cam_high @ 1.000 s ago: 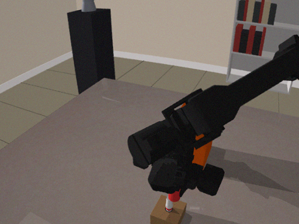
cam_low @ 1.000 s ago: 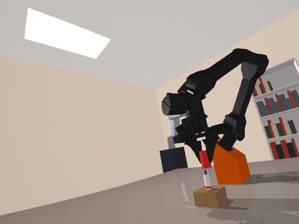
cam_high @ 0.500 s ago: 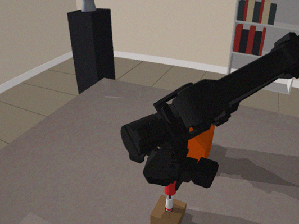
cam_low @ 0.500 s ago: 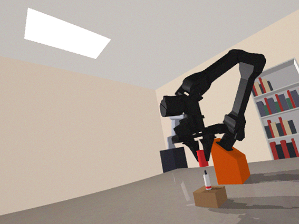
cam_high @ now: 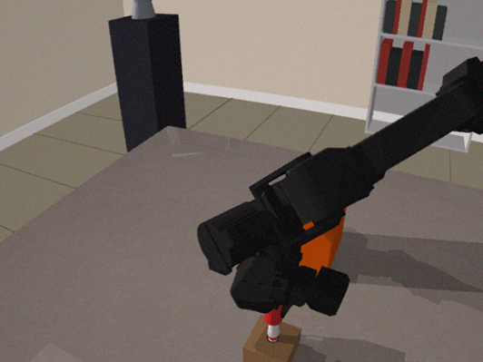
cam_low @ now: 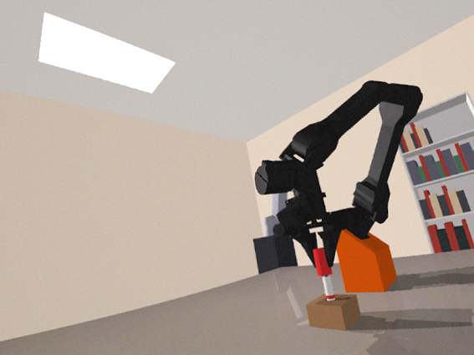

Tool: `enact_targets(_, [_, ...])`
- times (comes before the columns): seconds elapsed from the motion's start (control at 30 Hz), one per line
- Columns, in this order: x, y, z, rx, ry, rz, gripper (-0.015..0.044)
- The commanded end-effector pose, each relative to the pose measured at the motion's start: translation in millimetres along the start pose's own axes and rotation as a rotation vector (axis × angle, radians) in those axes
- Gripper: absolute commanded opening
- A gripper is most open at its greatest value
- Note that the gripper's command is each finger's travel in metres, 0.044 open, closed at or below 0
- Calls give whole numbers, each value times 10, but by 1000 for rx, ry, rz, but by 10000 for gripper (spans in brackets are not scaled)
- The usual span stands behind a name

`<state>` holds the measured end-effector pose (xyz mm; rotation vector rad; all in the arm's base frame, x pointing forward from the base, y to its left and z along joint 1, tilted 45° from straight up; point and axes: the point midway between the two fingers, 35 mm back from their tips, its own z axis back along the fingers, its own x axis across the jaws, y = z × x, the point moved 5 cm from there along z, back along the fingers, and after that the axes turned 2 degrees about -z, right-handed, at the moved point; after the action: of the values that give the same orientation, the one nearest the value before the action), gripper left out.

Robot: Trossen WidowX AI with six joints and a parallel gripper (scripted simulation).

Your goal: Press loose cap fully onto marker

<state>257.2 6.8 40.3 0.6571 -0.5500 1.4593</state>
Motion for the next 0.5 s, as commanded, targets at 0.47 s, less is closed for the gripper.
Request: enact_targets(0.47, [6,13,-285,0,-6,-5,0])
